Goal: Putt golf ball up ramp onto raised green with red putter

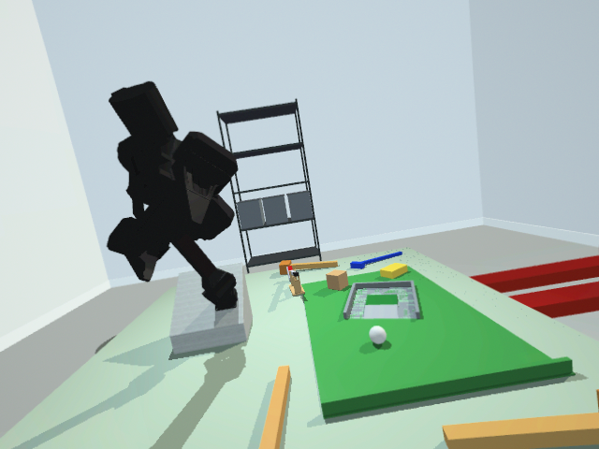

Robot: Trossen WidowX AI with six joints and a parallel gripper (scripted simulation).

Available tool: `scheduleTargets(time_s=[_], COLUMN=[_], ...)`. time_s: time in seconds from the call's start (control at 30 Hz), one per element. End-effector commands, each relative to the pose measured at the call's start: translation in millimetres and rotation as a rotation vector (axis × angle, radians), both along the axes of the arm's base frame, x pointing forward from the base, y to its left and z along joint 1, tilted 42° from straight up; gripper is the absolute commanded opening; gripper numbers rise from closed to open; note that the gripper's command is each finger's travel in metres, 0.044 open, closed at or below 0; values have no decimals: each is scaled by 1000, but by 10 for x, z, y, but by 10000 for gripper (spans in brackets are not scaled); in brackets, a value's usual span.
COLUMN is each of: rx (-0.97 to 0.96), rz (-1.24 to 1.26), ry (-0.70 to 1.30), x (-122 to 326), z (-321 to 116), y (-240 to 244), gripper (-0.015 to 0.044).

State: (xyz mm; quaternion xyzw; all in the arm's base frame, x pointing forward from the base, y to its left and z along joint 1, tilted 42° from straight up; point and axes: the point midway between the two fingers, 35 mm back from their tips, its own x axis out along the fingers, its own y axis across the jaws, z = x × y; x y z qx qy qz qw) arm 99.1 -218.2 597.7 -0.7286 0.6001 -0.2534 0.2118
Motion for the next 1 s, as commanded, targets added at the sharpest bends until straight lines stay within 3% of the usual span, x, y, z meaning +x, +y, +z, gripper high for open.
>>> scheduleTargets(time_s=[0.0, 0.2, 0.57, 0.73, 0.97], rx=[114, 243, 517, 597, 775], rz=[156, 321, 521, 566, 612], ry=[-24, -80, 43, 93, 182], x=[666, 1420, 2645, 2932, 3361], z=[-342, -732, -1796, -2152, -2973], y=[-132, -62, 449, 713, 1350], gripper=[440, 440, 440, 440, 440])
